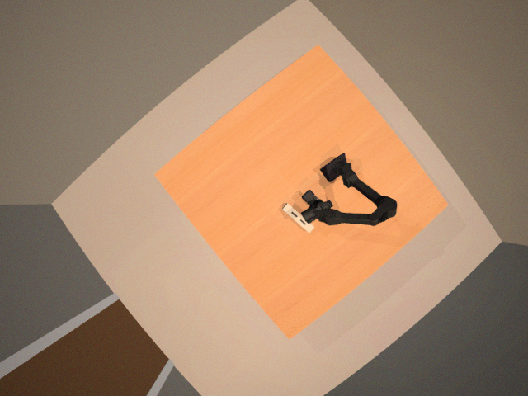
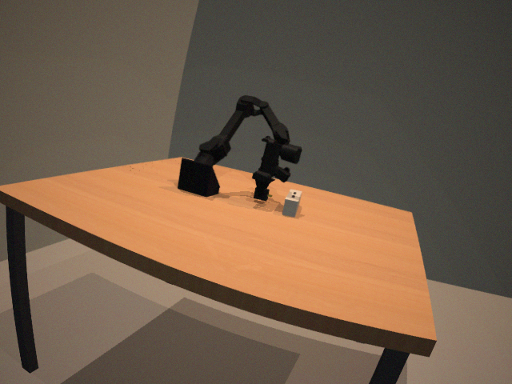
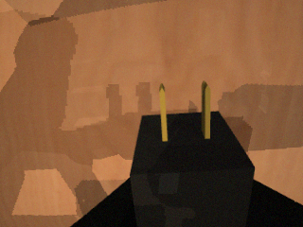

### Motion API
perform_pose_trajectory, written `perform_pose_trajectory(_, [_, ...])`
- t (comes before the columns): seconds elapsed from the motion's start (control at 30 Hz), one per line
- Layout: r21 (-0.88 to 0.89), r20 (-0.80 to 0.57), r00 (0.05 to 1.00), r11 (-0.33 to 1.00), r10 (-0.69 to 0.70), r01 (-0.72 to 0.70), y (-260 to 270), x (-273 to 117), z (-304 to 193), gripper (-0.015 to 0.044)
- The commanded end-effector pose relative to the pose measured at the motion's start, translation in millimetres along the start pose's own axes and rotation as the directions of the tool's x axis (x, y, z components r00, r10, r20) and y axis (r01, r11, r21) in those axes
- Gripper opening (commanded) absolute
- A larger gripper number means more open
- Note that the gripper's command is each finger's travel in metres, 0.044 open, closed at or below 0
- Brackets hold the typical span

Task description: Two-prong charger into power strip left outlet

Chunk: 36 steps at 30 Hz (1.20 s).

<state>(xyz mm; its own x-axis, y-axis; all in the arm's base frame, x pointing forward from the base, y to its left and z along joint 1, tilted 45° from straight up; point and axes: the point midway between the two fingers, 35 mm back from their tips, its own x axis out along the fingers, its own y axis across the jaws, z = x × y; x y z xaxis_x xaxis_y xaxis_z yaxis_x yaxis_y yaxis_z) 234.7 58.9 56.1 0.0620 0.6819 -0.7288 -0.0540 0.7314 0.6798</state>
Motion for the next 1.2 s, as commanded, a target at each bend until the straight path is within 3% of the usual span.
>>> perform_pose_trajectory(0.0, [-0.014, 0.005, 1.000, 1.000, 0.003, -0.003, 2, -1, 5, 0.0000])
perform_pose_trajectory(1.17, [-0.064, 0.007, 1.000, 0.998, 0.008, -0.007, 13, -2, 47, 0.0000])
